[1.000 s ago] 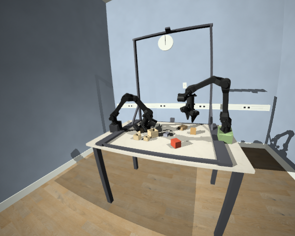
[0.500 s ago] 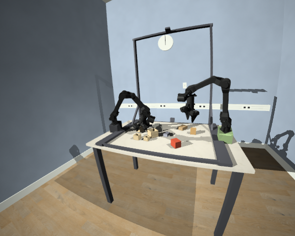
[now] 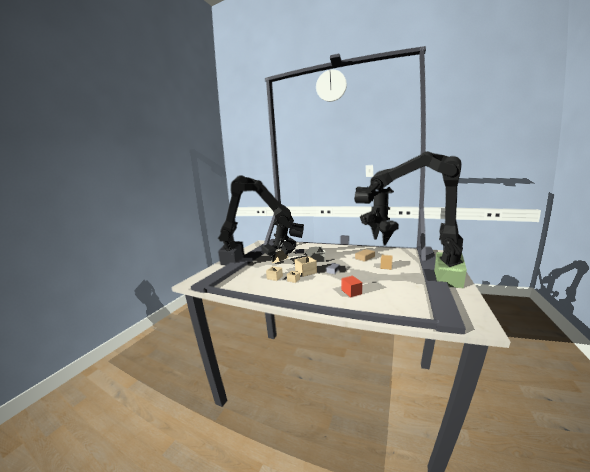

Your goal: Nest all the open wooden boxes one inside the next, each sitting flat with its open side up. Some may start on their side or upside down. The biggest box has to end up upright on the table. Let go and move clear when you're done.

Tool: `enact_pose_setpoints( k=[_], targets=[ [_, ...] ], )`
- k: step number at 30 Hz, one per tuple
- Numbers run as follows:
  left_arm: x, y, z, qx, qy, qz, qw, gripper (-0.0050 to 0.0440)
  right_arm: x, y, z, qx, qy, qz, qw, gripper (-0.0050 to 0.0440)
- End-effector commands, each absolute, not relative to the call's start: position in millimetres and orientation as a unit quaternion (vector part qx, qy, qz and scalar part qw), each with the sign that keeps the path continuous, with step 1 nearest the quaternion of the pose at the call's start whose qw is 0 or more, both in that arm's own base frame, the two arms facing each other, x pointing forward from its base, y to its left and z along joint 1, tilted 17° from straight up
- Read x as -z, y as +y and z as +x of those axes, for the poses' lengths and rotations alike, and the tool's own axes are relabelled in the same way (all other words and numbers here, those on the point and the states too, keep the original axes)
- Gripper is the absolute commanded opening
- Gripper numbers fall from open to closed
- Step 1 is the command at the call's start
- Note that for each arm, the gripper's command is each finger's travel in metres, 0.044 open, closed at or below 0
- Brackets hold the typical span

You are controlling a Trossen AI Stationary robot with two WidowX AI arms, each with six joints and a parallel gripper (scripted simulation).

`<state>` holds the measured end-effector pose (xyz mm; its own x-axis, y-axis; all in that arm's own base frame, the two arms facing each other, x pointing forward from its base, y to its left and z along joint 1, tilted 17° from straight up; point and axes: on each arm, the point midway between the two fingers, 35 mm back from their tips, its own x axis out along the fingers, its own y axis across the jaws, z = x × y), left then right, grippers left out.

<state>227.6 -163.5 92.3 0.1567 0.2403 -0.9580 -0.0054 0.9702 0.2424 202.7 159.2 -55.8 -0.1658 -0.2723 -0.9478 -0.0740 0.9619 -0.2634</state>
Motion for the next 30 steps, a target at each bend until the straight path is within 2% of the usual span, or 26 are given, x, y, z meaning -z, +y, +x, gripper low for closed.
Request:
enact_pose_setpoints(
  k=[1,30],
  targets=[
    [-96.8,-165.6,229.8,-0.077,0.64,0.089,0.759,0.04,48.0,162.8,202.3,0.068,0.72,-0.111,0.682,-0.005],
    [-96.8,-165.6,229.8,-0.077,0.64,0.089,0.759,0.04,50.8,160.9,181.5,0.041,0.554,-0.121,0.822,-0.005]
  ],
)
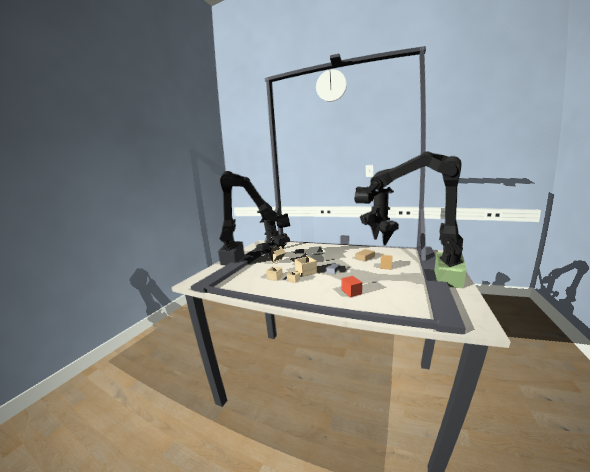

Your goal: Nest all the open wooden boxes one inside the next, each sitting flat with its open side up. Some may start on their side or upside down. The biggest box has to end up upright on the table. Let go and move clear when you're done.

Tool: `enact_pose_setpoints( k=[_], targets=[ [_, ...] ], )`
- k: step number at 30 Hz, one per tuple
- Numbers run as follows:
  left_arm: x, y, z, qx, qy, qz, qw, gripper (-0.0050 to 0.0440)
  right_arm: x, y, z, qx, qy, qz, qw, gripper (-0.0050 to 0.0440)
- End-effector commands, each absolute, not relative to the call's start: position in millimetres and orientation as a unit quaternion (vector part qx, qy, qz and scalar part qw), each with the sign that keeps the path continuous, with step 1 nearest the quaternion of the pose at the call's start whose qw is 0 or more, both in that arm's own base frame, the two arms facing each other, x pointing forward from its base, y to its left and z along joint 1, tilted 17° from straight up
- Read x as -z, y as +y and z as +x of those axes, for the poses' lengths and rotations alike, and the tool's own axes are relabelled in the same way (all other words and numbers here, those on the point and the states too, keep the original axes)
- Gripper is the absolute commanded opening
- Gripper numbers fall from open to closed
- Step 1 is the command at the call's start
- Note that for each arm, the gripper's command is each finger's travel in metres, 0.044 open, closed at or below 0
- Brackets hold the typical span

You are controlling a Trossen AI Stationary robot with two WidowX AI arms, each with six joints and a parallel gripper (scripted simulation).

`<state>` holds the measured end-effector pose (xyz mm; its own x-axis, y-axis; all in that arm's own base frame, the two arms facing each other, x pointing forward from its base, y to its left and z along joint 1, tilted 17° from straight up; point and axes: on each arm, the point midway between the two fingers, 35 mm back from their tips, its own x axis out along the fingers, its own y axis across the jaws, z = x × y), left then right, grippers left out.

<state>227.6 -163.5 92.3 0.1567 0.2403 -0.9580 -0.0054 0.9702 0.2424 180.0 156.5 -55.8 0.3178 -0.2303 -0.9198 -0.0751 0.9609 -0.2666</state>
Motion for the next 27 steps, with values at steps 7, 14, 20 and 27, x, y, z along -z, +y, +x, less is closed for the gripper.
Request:
enact_pose_setpoints(
  k=[7,14,20,27],
  targets=[
    [-96.8,-165.6,229.8,-0.077,0.64,0.089,0.759,0.04,55.1,158.7,175.0,0.034,0.501,-0.127,0.855,-0.005],
    [-96.8,-165.6,229.8,-0.077,0.64,0.089,0.759,0.04,59.5,156.0,169.3,0.028,0.449,-0.132,0.883,-0.005],
    [-96.8,-165.6,229.8,-0.077,0.64,0.089,0.759,0.04,62.7,154.7,164.5,0.019,0.391,-0.134,0.911,-0.005],
    [-96.8,-165.6,229.8,-0.077,0.64,0.089,0.759,0.04,66.1,153.6,161.0,0.012,0.34,-0.135,0.931,-0.005]
  ],
)
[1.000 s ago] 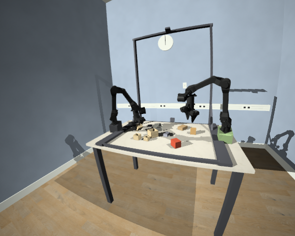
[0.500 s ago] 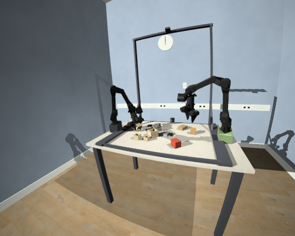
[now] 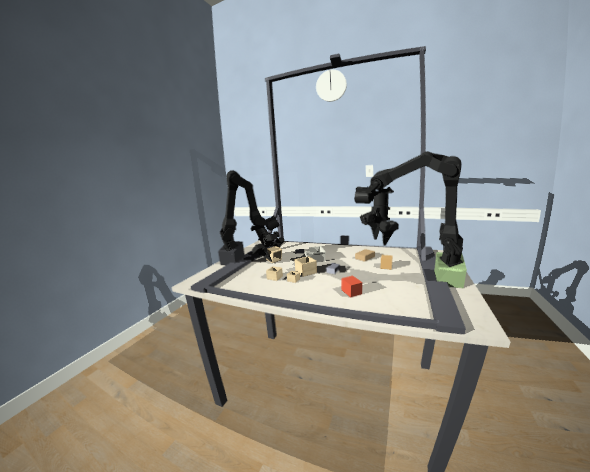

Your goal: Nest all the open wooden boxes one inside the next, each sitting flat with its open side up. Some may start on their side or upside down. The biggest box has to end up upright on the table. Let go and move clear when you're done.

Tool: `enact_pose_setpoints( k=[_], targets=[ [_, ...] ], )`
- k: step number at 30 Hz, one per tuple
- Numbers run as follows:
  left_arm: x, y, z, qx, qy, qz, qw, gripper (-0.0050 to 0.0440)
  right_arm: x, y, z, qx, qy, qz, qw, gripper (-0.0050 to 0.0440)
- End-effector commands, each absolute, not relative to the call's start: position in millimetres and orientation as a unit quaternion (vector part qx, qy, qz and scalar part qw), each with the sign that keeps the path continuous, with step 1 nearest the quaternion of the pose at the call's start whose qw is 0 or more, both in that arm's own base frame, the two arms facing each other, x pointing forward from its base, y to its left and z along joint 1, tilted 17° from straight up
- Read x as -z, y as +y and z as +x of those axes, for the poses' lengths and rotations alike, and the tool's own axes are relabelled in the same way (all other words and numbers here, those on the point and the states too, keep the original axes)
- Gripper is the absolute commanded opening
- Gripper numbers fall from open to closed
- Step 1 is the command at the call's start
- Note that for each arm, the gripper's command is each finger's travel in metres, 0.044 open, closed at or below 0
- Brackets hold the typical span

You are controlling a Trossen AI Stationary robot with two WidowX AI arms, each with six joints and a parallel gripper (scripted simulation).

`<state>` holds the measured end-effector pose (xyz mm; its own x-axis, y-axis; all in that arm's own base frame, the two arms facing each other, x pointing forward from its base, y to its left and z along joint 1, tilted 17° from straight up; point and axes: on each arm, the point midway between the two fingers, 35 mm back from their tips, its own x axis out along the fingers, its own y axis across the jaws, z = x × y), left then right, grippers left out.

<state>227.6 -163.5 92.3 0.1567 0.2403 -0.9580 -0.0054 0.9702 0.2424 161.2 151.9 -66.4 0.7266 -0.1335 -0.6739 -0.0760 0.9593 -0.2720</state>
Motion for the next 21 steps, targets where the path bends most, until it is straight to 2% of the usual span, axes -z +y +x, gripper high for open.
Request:
enact_pose_setpoints(
  k=[1,9,17,18,21],
  targets=[
    [-96.8,-165.6,229.8,-0.077,0.64,0.089,0.759,0.04,66.4,153.4,160.5,0.01,0.333,-0.135,0.933,-0.005],
    [-96.8,-165.6,229.8,-0.077,0.64,0.089,0.759,0.04,70.6,151.8,156.7,0.001,0.27,-0.135,0.953,-0.005],
    [-96.8,-165.6,229.8,-0.077,0.64,0.089,0.759,0.04,76.4,150.0,157.7,0.001,0.271,-0.138,0.953,-0.005],
    [-96.8,-165.6,229.8,-0.077,0.64,0.089,0.759,0.04,74.9,153.6,158.3,0.0,0.27,-0.13,0.954,0.0024],
    [-96.8,-165.6,229.8,-0.077,0.64,0.089,0.759,0.04,74.9,153.6,158.3,0.0,0.27,-0.13,0.954,0.0096]
  ],
)
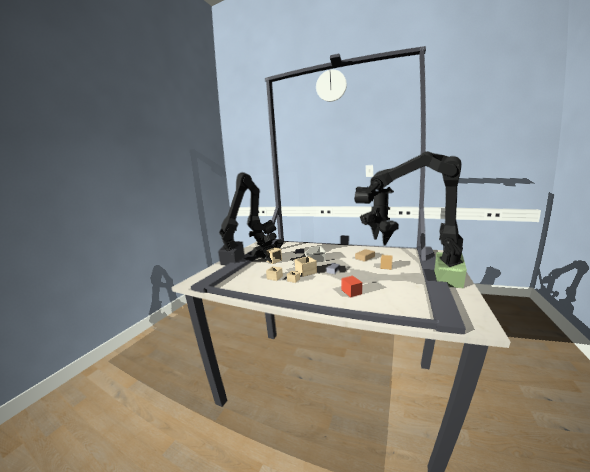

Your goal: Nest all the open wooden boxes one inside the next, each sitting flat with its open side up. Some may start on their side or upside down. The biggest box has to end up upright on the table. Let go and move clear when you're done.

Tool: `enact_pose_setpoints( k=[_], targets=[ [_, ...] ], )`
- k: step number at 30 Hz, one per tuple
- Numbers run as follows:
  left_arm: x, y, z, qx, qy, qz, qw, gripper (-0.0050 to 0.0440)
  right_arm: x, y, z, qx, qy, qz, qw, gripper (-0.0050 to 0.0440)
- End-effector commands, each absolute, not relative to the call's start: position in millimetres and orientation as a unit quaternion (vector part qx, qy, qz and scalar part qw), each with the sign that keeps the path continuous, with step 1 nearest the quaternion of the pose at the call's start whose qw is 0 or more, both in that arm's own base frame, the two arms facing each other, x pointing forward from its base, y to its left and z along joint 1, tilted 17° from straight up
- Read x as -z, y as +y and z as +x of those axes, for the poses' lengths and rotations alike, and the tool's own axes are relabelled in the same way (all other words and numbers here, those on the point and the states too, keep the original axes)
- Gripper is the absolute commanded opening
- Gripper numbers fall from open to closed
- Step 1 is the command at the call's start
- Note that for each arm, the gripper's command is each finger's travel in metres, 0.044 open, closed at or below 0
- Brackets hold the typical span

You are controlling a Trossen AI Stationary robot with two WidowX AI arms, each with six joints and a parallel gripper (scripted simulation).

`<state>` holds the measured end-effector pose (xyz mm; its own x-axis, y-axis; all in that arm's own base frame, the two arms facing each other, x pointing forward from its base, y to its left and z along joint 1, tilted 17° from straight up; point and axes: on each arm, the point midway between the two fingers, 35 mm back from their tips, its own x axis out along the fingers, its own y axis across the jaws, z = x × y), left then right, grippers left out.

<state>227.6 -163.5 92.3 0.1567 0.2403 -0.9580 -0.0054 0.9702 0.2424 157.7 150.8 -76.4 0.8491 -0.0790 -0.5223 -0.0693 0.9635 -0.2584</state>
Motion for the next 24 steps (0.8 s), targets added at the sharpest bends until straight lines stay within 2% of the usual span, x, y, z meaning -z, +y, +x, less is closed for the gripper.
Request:
enact_pose_setpoints(
  k=[1,11,13,15,24],
  targets=[
    [-96.8,-165.6,229.8,-0.077,0.64,0.089,0.759,0.04,74.9,153.6,158.3,0.0,0.27,-0.13,0.954,0.012],
    [-96.8,-165.6,229.8,-0.077,0.64,0.089,0.759,0.04,74.9,153.6,158.3,0.0,0.27,-0.13,0.954,0.036],
    [-96.8,-165.6,229.8,-0.077,0.64,0.089,0.759,0.04,74.9,153.6,158.3,0.0,0.27,-0.13,0.954,0.036],
    [-96.8,-165.6,229.8,-0.077,0.64,0.089,0.759,0.04,74.9,153.6,158.3,0.0,0.27,-0.13,0.954,0.04],
    [-96.8,-165.6,229.8,-0.077,0.64,0.089,0.759,0.04,74.9,153.6,158.3,0.0,0.27,-0.13,0.954,0.04]
  ],
)
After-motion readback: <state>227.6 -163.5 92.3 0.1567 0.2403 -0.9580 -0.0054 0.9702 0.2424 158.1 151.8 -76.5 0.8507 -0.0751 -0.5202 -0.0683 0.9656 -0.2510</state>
